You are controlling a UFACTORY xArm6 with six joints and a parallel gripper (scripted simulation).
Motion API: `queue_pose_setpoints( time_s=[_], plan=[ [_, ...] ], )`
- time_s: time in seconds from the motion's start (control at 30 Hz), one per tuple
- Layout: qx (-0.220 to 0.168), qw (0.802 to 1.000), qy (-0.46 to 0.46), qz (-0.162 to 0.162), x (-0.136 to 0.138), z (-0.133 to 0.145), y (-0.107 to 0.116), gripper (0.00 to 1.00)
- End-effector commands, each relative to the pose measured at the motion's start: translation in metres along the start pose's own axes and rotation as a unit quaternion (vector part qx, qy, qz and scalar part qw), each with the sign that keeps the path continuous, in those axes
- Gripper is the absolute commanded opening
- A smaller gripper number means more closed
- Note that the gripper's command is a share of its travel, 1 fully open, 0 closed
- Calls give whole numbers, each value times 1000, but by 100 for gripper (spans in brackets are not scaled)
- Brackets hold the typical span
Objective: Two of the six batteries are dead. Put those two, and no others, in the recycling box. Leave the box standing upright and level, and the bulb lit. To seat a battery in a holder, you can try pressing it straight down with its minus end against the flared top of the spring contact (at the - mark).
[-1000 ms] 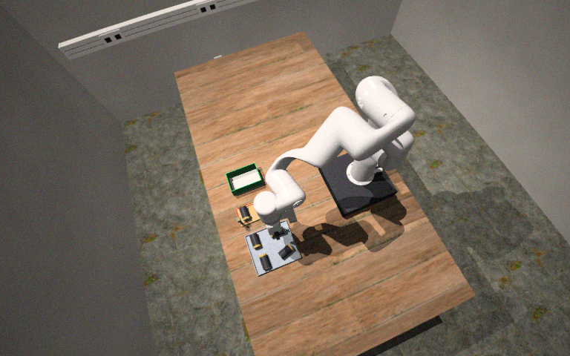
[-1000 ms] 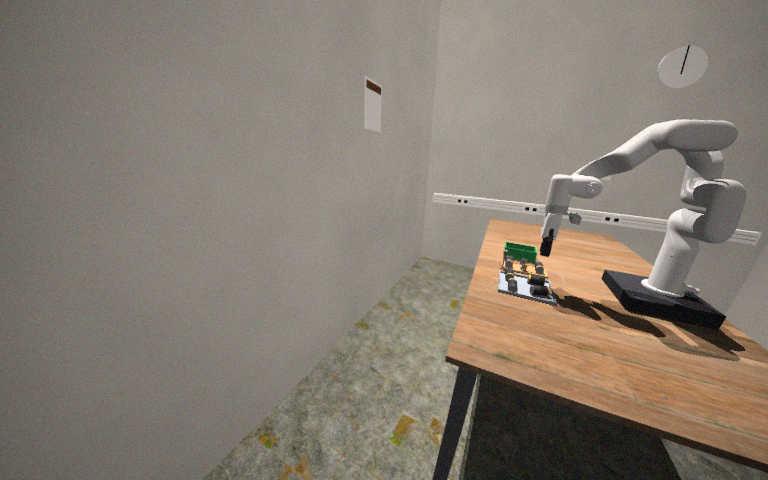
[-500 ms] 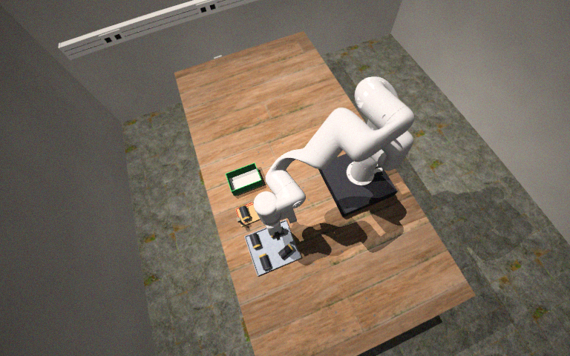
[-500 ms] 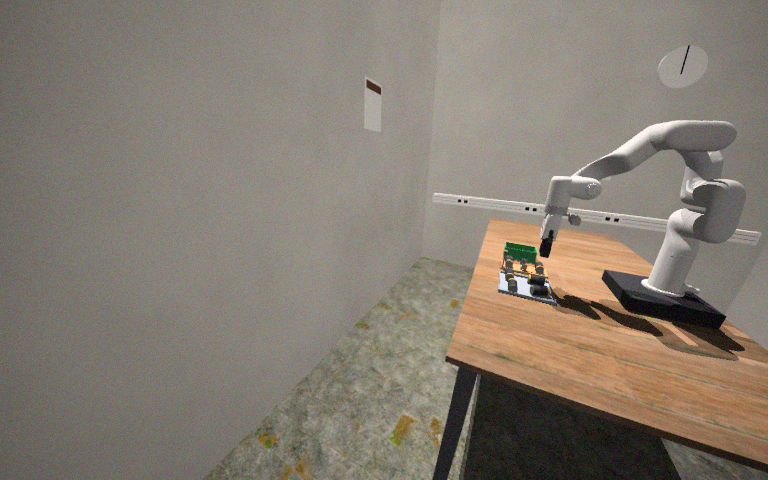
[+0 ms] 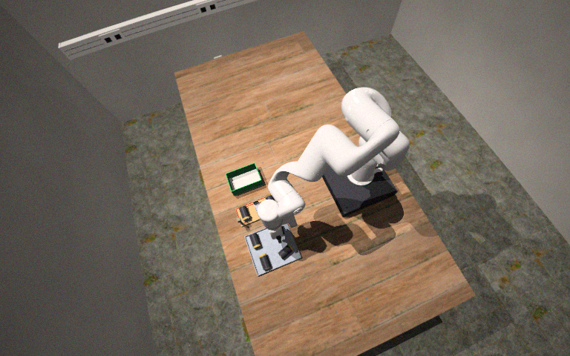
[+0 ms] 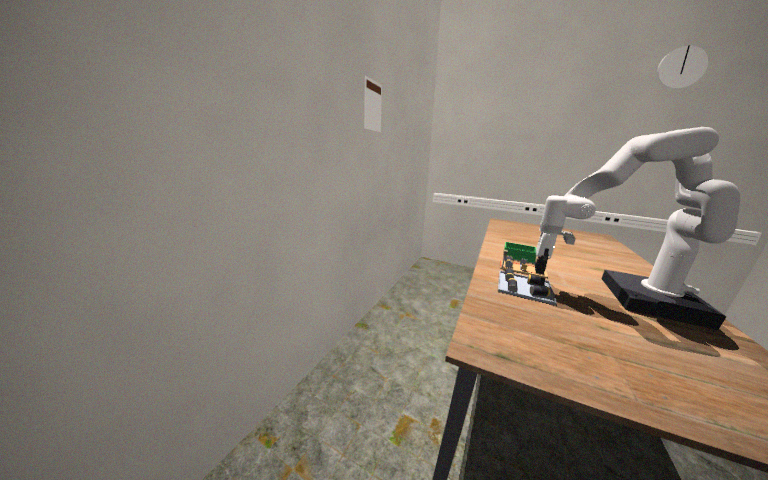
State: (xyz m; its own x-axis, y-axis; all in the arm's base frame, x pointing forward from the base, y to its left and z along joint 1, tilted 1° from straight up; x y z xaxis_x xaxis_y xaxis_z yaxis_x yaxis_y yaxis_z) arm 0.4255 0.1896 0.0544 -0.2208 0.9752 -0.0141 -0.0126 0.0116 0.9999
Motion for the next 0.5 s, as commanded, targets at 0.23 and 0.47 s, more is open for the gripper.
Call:
queue_pose_setpoints(
  time_s=[0.23,0.47],
  plan=[
    [-1,1000,0,0,1,3,0,51],
    [-1,1000,0,0,1,3,0,51]
  ],
)
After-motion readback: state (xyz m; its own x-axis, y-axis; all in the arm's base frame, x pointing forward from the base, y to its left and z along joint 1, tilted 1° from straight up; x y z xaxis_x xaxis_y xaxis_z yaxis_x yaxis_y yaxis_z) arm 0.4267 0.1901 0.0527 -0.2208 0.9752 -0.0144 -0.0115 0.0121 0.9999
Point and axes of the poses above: the point where the finger pads meet when closed, its own y axis back along the fingers, its own x axis across the jaws, z = x × y, the point moved 2 cm from there along y, back along the fingers, and after that the axes turned 5 degrees about y, right-handed, at the moved point
